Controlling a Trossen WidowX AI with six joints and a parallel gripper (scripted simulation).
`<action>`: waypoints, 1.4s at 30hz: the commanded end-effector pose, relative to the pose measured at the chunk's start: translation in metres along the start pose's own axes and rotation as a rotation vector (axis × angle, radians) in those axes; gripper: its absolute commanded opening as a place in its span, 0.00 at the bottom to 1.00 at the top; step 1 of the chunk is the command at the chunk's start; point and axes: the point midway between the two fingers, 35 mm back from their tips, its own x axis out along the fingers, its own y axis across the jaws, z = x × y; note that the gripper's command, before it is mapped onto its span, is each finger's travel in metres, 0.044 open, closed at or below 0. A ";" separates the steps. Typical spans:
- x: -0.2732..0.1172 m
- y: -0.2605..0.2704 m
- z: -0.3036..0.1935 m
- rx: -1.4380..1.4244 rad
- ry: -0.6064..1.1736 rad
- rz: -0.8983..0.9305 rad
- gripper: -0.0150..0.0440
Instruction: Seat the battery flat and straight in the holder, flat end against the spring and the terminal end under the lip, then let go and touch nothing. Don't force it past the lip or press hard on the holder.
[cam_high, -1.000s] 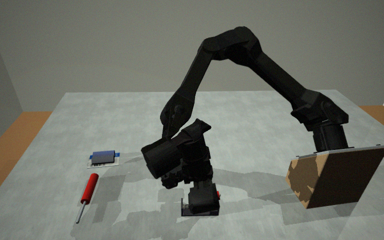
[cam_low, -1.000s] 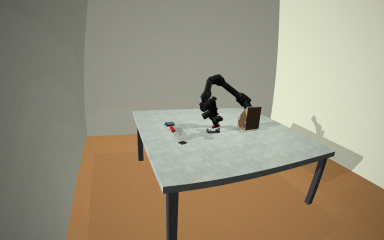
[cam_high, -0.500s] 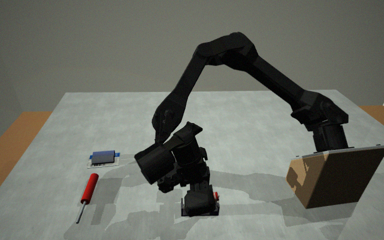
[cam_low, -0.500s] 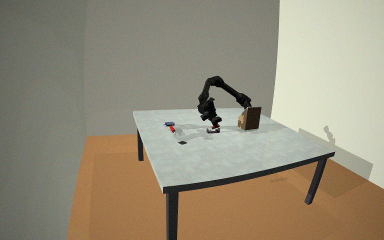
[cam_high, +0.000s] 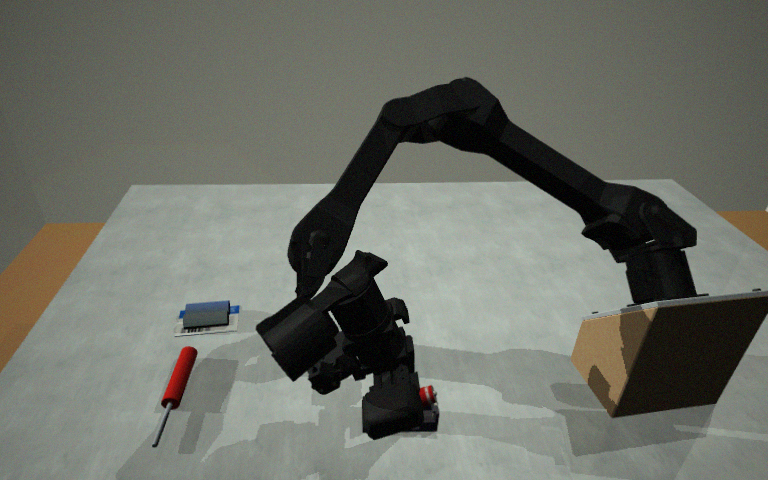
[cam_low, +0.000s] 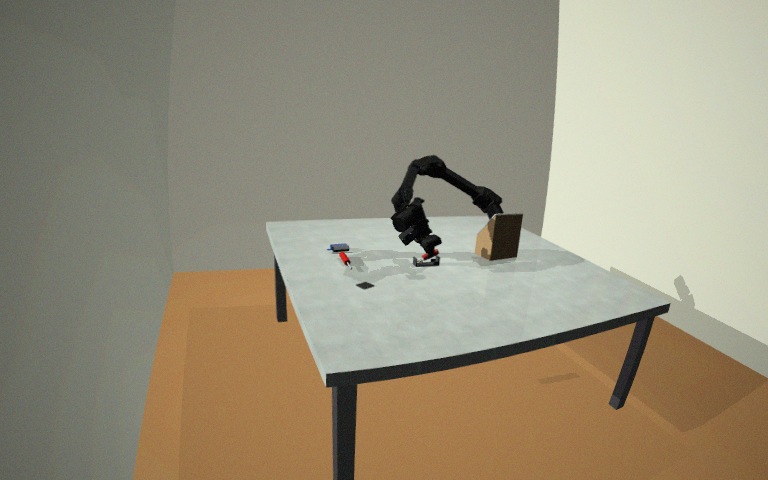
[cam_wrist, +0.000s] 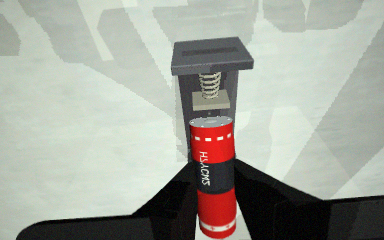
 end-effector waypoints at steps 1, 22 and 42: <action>0.002 0.000 0.002 0.009 0.030 0.004 0.37; 0.006 -0.001 0.008 0.012 0.112 0.004 0.37; 0.003 -0.001 0.019 0.012 0.113 0.004 0.37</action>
